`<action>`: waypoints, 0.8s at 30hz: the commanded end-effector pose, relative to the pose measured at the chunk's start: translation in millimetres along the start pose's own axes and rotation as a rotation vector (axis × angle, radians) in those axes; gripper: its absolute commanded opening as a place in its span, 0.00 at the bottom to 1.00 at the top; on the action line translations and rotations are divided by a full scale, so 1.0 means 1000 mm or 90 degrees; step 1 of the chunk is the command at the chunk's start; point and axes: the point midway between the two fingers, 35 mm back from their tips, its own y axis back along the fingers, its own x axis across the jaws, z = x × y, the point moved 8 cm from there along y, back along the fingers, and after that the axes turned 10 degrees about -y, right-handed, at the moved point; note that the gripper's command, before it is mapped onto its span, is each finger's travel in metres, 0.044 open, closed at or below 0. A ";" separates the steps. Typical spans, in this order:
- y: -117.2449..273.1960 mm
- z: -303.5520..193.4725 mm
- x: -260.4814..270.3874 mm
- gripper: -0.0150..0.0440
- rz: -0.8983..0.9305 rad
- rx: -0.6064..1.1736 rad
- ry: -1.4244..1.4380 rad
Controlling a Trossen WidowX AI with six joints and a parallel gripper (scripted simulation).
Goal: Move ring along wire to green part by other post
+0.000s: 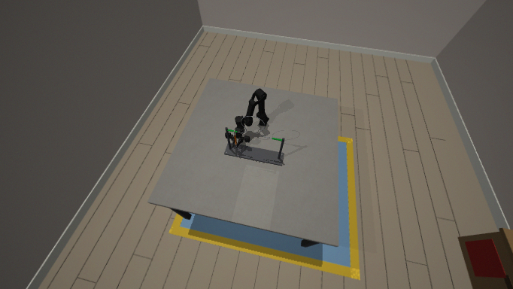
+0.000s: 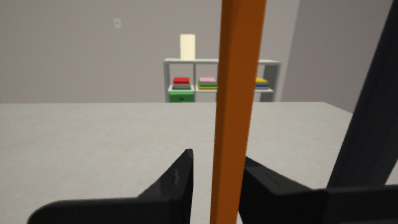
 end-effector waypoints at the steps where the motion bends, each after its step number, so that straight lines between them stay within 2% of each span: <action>1: 0.000 0.000 0.000 0.26 0.000 0.000 0.000; 7: 0.000 0.000 0.000 0.00 0.000 0.000 0.000; 24: 0.001 0.013 0.001 0.00 -0.002 -0.001 0.000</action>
